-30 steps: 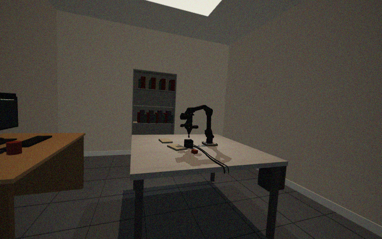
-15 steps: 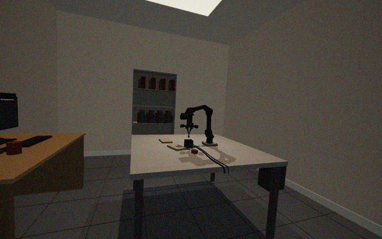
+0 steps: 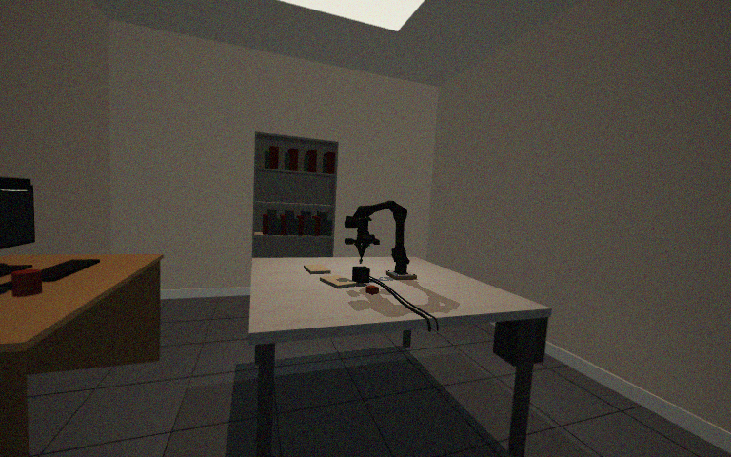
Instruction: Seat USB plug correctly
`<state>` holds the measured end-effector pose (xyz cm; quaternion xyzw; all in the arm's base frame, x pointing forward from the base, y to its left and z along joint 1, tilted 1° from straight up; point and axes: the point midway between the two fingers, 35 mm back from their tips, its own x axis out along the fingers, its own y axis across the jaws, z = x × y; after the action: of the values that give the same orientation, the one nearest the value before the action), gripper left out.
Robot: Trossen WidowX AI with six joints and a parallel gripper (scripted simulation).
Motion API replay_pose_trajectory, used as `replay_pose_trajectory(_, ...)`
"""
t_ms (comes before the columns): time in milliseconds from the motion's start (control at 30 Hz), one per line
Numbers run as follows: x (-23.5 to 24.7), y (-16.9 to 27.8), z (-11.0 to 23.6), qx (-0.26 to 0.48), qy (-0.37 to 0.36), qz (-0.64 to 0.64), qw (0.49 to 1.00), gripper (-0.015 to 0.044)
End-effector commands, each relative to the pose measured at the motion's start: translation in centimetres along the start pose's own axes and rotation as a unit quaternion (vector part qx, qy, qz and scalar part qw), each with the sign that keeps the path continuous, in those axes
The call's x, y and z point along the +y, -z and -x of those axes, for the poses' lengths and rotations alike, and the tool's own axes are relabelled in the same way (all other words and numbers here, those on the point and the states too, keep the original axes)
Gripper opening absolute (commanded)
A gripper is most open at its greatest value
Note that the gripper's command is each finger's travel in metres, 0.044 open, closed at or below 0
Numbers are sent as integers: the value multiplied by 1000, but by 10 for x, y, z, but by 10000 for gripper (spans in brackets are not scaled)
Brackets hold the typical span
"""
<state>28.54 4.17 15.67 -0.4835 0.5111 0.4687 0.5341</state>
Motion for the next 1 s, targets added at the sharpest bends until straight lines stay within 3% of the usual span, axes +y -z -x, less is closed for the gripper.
replay_pose_trajectory(0, 0, 0, 0, 0, 0, 16, 1000, 0)
replay_pose_trajectory(967, 0, -1, -2, -5, 0, 9, 1000, 0)
